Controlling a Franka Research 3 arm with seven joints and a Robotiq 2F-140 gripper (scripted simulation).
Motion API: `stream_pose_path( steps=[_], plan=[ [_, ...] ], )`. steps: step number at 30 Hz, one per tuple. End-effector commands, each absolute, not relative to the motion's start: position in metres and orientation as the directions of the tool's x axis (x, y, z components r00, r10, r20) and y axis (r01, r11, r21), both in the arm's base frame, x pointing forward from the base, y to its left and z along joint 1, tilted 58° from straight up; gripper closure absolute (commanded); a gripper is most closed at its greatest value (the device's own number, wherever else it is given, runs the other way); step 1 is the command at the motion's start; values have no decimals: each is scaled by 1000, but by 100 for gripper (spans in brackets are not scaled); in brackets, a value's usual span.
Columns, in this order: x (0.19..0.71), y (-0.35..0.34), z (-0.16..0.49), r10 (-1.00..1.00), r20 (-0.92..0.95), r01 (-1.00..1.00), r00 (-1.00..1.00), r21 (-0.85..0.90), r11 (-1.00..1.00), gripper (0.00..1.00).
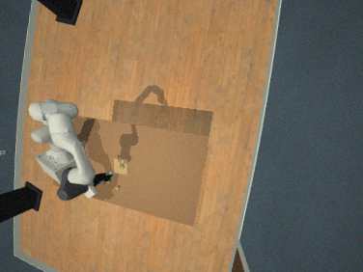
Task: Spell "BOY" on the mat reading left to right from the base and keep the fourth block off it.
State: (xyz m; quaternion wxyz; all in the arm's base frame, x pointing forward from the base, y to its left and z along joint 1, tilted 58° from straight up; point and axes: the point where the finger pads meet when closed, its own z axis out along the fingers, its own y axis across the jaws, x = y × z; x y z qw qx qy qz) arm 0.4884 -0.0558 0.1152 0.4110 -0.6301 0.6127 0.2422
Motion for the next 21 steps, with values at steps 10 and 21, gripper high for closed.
stream_pose_path(
  steps=[10,21],
  plan=[
    [488,-63,107,-561,-806,-960,189,-270,66,87],
    [490,-54,101,-561,-806,-960,188,-270,66,87]
  ],
)
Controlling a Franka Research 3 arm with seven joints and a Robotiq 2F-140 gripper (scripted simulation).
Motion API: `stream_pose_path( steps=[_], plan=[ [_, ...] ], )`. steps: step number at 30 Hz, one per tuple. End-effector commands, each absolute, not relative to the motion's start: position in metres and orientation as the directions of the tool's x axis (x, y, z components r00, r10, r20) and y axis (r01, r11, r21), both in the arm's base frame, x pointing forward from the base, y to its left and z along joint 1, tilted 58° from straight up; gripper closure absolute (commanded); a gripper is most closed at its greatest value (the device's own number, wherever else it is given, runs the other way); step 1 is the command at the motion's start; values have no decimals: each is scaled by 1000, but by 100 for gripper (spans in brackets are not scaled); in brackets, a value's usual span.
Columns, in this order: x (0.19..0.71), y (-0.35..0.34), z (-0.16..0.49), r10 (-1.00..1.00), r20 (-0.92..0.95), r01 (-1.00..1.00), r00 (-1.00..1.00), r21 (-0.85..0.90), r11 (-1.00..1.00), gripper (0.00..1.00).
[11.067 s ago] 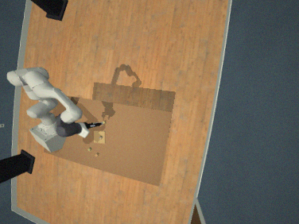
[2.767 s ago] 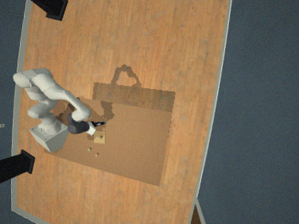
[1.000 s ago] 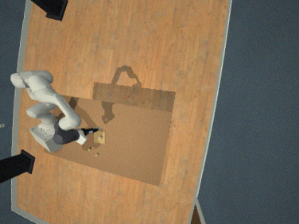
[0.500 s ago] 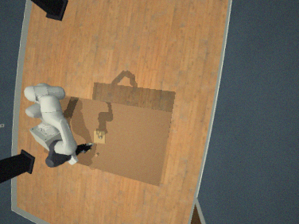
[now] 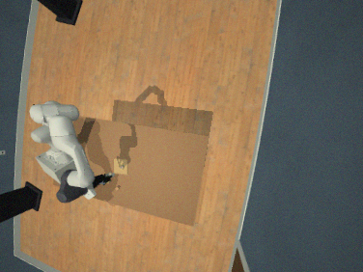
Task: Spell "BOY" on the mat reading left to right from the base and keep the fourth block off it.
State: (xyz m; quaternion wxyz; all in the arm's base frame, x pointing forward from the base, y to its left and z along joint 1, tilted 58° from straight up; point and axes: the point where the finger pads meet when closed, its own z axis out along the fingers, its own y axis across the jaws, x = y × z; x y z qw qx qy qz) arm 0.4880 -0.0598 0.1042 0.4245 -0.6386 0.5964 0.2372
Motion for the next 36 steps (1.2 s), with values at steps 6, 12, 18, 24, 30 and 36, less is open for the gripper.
stream_pose_path(
  steps=[6,12,18,24,30,36],
  plan=[
    [493,-42,93,-561,-806,-960,188,-270,66,87],
    [499,-18,78,-561,-806,-960,188,-270,66,87],
    [504,1,66,-561,-806,-960,188,-270,66,87],
    [507,12,59,-561,-806,-960,188,-270,66,87],
    [508,16,56,-561,-806,-960,188,-270,66,87],
    [508,16,56,-561,-806,-960,188,-270,66,87]
  ],
)
